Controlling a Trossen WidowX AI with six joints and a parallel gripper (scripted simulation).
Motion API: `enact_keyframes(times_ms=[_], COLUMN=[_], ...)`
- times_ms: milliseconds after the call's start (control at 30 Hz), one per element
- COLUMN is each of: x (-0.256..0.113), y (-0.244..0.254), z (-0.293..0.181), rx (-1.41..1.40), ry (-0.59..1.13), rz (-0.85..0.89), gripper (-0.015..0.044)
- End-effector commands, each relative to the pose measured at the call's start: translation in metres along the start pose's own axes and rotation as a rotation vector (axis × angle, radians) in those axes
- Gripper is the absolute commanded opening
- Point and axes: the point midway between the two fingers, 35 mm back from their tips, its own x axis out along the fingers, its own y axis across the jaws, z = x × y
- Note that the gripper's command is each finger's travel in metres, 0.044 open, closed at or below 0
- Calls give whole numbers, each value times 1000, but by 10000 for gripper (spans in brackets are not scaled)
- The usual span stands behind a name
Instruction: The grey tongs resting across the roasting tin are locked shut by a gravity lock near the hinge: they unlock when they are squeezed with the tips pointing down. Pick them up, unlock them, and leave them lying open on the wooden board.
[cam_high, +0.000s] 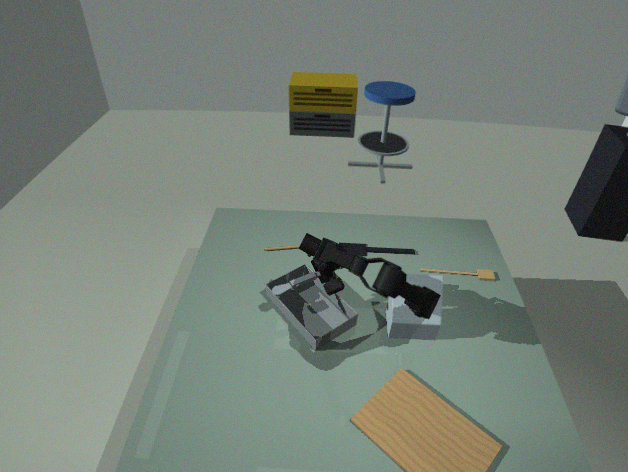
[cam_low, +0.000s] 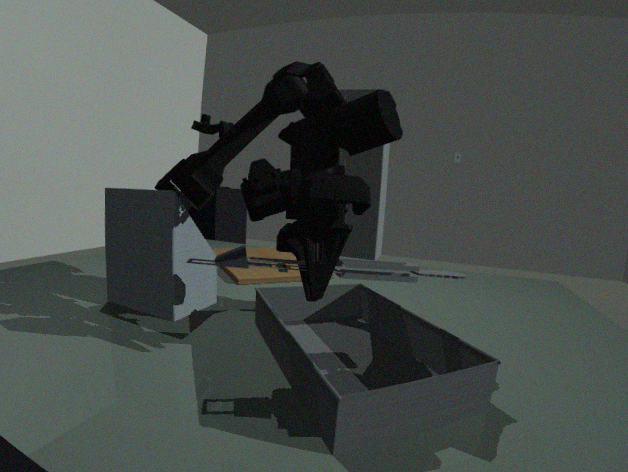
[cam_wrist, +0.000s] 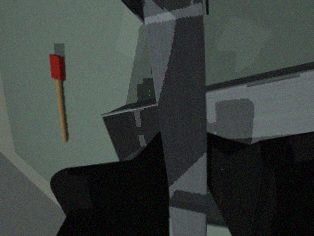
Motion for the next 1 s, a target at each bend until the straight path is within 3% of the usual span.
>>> enact_keyframes(times_ms=[0,967], x=[-3,-2], y=[8,12], z=[-4,-3], rx=[-11,-7], ry=[7,35], rz=[-38,-422], gripper=[-150,-150])
